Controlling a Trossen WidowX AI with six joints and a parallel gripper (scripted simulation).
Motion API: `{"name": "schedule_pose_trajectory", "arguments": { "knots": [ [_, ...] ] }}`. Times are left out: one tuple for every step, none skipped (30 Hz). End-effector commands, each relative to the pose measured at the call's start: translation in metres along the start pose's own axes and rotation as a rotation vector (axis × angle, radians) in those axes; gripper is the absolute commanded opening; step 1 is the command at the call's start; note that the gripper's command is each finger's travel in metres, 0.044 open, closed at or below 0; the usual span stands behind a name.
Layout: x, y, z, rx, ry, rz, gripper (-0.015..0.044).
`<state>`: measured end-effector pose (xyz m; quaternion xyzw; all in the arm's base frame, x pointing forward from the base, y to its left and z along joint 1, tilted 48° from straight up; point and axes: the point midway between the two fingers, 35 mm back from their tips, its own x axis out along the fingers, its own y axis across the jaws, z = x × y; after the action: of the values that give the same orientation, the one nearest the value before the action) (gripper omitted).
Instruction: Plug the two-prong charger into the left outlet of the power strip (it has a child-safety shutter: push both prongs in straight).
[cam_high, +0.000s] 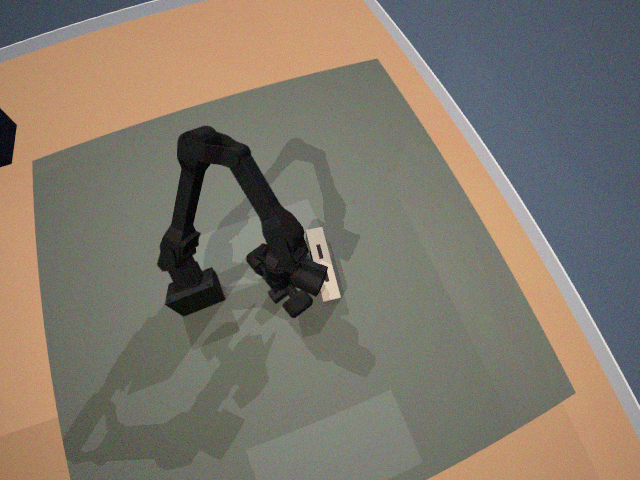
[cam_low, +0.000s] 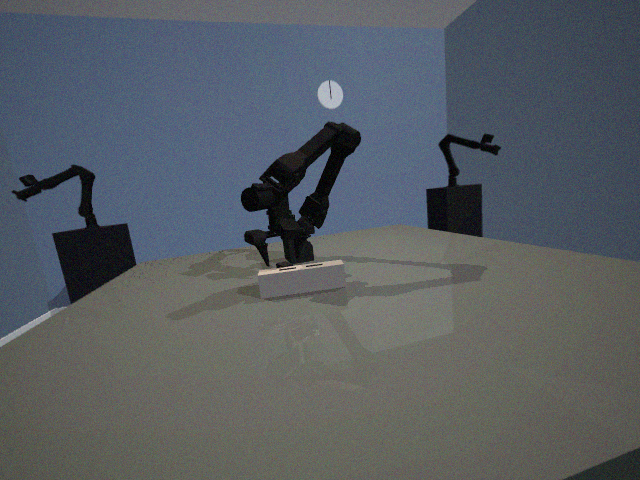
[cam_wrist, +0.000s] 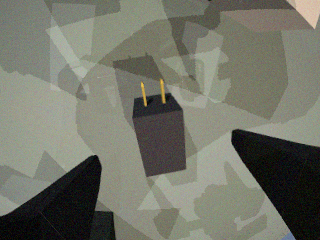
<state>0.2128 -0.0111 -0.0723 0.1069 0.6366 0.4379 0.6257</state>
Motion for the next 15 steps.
{"name": "schedule_pose_trajectory", "arguments": {
  "knots": [
    [0.009,0.001,-0.001,0.011,0.001,0.012,0.044],
    [0.011,0.001,-0.001,0.011,0.001,0.012,0.044],
    [0.012,0.001,-0.001,0.011,0.001,0.012,0.044],
    [0.014,0.001,-0.001,0.011,0.0,0.013,0.044],
    [0.016,0.001,-0.001,0.011,0.0,0.013,0.044],
    [0.017,0.001,-0.001,0.011,0.0,0.013,0.044],
    [0.019,0.001,-0.001,0.011,0.0,0.013,0.044],
    [0.02,0.002,0.0,0.011,0.0,0.013,0.044],
    [0.022,0.002,0.0,0.011,0.0,0.013,0.044],
    [0.024,0.002,0.0,0.011,0.0,0.013,0.044],
    [0.025,0.002,0.0,0.011,0.0,0.013,0.044],
    [0.027,0.002,0.0,0.011,0.0,0.014,0.044],
    [0.028,0.002,0.0,0.011,0.0,0.014,0.044],
    [0.03,0.002,0.0,0.011,0.0,0.014,0.044],
    [0.031,0.002,0.0,0.011,0.0,0.014,0.044]
  ]
}}
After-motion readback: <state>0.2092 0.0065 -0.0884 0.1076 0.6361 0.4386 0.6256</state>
